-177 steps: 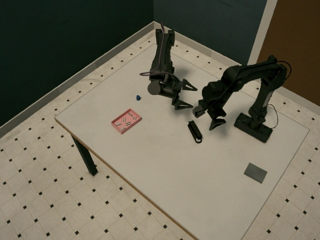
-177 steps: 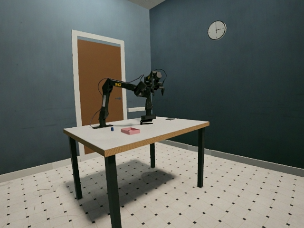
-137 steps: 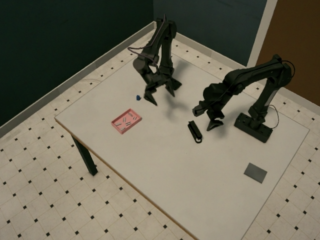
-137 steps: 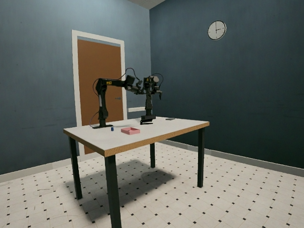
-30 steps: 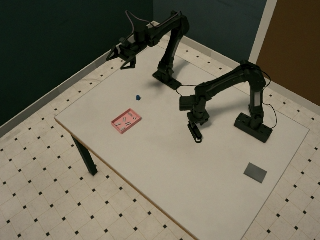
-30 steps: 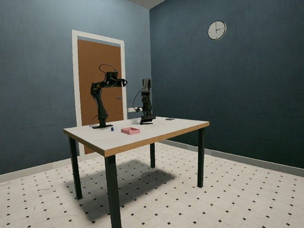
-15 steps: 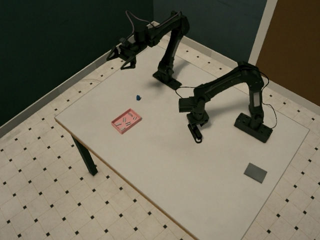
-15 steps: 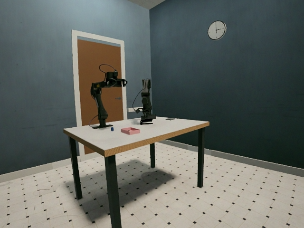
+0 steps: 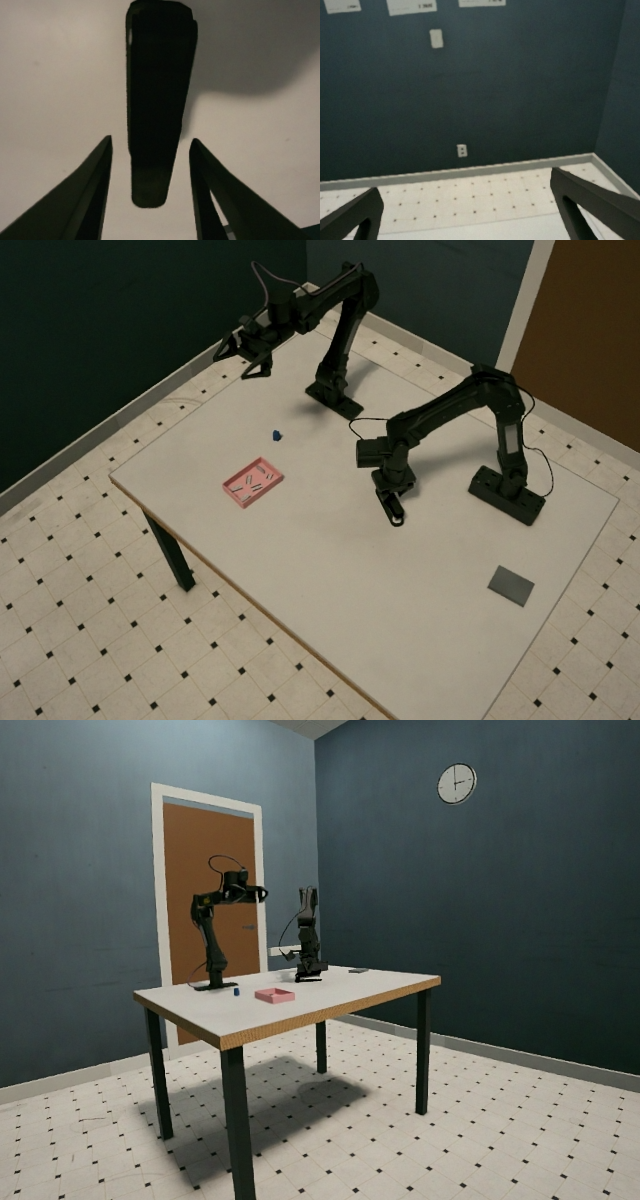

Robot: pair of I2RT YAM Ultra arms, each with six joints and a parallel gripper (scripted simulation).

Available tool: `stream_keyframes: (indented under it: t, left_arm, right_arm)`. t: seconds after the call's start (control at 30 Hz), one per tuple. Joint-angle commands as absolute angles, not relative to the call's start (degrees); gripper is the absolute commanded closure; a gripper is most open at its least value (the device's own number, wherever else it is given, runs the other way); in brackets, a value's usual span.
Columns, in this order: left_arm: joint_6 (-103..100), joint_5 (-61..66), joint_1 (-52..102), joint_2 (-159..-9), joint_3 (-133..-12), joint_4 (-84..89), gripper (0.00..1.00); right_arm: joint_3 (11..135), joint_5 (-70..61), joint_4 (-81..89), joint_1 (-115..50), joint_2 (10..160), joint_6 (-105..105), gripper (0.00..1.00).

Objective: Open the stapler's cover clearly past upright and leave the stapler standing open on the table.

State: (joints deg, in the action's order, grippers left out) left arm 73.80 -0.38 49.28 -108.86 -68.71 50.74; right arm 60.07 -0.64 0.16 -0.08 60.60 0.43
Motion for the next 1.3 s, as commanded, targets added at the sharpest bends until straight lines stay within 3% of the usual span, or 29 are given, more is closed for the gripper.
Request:
stream_keyframes:
  t: [0.0, 0.33, 0.37, 1.0, 1.03, 1.07, 1.27]
  left_arm:
    - [74.15, 0.0, 49.06, -109.19, -67.57, 48.35, 0.5]
    - [74.15, -0.01, 49.06, -110.03, -66.27, 45.76, 0.5]
    - [74.15, 0.0, 49.06, -110.03, -66.27, 45.75, 0.58]
    - [74.36, -0.01, 48.72, -109.1, -65.68, 45.56, 0.8]
    - [74.36, -0.01, 48.72, -109.1, -65.68, 45.56, 0.91]
    - [74.36, -0.01, 48.72, -109.1, -65.68, 45.56, 0.8]
    - [74.32, -0.02, 48.73, -106.16, -69.75, 52.57, 0.78]
  right_arm:
    - [60.4, -0.01, -0.36, 0.0, 59.83, 0.0, 0.0]
    - [60.4, -0.01, -0.36, 0.0, 59.83, 0.0, 0.0]
    - [60.4, -0.01, -0.36, 0.0, 59.83, 0.0, 0.0]
    - [60.4, -0.01, -0.36, 0.0, 59.83, 0.0, 0.0]
    - [60.4, -0.01, -0.36, 0.0, 59.83, 0.0, 0.0]
    - [60.4, -0.01, -0.36, 0.0, 59.83, 0.0, 0.0]
    - [60.4, -0.01, -0.36, 0.0, 59.83, 0.0, 0.0]
